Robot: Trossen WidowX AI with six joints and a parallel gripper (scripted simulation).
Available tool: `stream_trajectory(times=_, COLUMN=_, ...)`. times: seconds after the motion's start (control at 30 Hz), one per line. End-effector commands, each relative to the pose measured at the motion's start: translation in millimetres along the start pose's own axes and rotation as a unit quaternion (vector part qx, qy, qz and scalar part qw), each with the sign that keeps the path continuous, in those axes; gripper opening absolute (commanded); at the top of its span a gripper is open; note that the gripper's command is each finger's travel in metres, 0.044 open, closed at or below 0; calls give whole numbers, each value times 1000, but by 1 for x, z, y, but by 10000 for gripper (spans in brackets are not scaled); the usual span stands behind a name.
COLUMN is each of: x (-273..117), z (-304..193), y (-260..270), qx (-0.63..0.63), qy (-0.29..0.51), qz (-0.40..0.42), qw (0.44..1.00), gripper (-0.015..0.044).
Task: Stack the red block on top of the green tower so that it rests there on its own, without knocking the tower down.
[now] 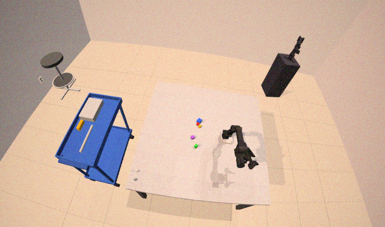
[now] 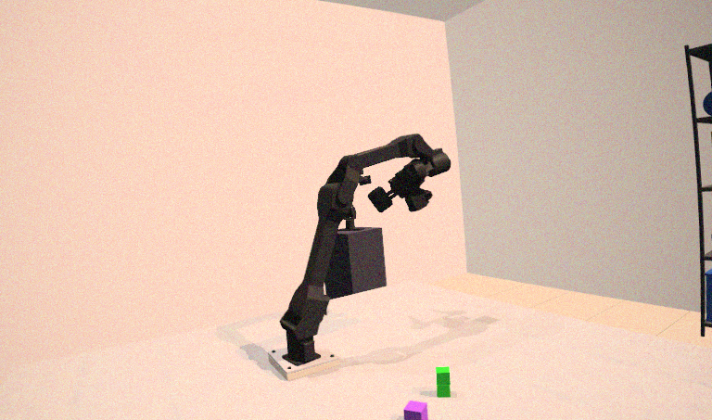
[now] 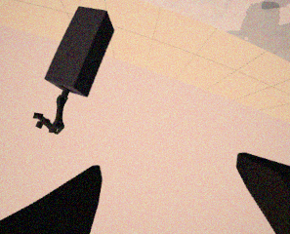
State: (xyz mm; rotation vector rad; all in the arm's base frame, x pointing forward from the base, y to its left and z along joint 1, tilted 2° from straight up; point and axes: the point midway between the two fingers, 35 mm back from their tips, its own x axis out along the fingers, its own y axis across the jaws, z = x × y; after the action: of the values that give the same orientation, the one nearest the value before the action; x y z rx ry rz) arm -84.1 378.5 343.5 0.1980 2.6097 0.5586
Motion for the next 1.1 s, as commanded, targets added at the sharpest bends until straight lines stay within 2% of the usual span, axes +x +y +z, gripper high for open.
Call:
stream_trajectory(times=0.0, x=0, z=1, y=0, qx=0, qy=-1, qz=0, qw=1000, gripper=426)
stream_trajectory(times=0.03, x=-2, z=3, y=0, qx=-1, qy=-4, qz=2, qw=1000, gripper=440)
stream_trajectory(times=0.3, x=-43, z=52, y=-3, qx=-15, qy=-90, qz=34, qw=995, gripper=440)
stream_trajectory(times=0.7, x=-142, z=135, y=-31, qx=-3, qy=-229, qz=95, qw=969, gripper=440)
stream_trajectory(times=1.07, x=-230, z=188, y=-88, qx=25, qy=-343, qz=124, qw=931, gripper=440)
